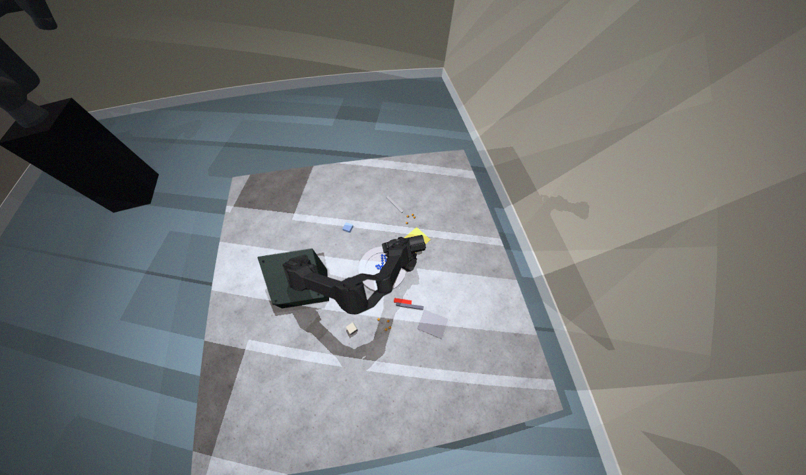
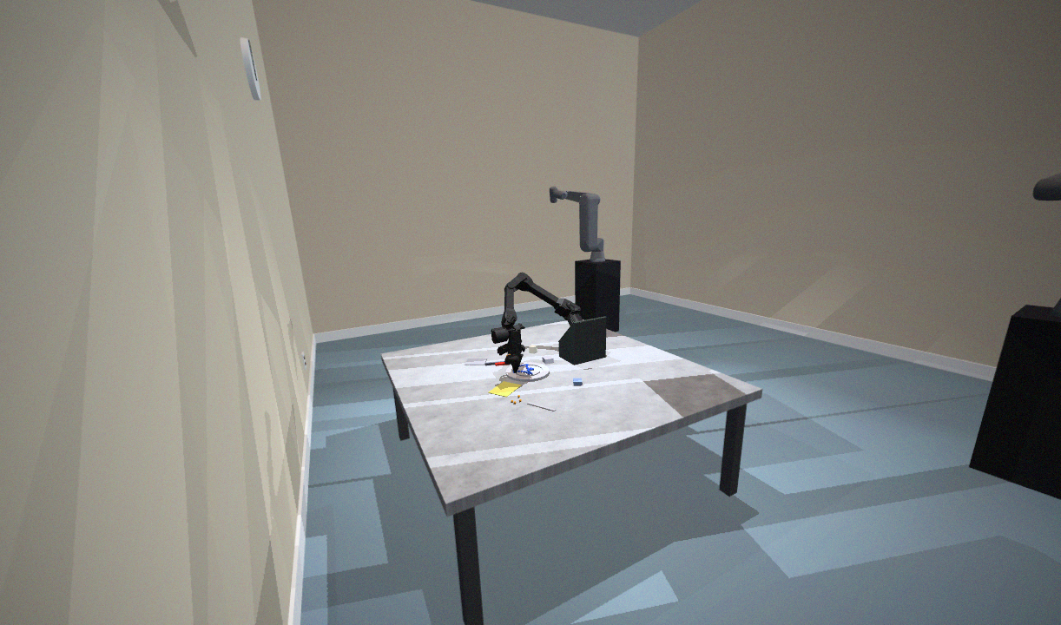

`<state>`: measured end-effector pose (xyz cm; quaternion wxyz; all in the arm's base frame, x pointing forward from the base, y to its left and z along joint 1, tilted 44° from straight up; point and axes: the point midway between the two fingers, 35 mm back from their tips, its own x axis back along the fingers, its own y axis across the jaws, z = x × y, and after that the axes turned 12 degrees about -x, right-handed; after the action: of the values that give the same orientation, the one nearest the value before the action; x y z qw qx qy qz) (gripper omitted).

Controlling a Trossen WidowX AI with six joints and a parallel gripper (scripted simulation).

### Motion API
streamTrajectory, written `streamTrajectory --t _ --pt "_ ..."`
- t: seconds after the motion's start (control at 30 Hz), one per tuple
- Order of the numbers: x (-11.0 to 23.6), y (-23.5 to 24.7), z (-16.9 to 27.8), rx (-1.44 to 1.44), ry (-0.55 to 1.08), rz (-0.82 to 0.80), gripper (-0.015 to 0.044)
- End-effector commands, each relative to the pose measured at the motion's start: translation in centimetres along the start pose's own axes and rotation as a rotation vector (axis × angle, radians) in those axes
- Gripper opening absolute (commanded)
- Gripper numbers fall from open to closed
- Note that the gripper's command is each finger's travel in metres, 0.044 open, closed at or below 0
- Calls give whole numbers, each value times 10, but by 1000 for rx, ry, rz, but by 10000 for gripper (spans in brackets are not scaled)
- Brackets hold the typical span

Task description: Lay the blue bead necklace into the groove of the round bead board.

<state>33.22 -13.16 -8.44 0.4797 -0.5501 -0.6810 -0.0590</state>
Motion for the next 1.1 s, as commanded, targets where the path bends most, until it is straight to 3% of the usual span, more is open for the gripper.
streamTrajectory --t 0.0,0.13,1.07 --pt "0 0 0 0 0 0 94" --pt "0 0 0 0 0 0 0" --pt "6 0 2 7 2 3 0"
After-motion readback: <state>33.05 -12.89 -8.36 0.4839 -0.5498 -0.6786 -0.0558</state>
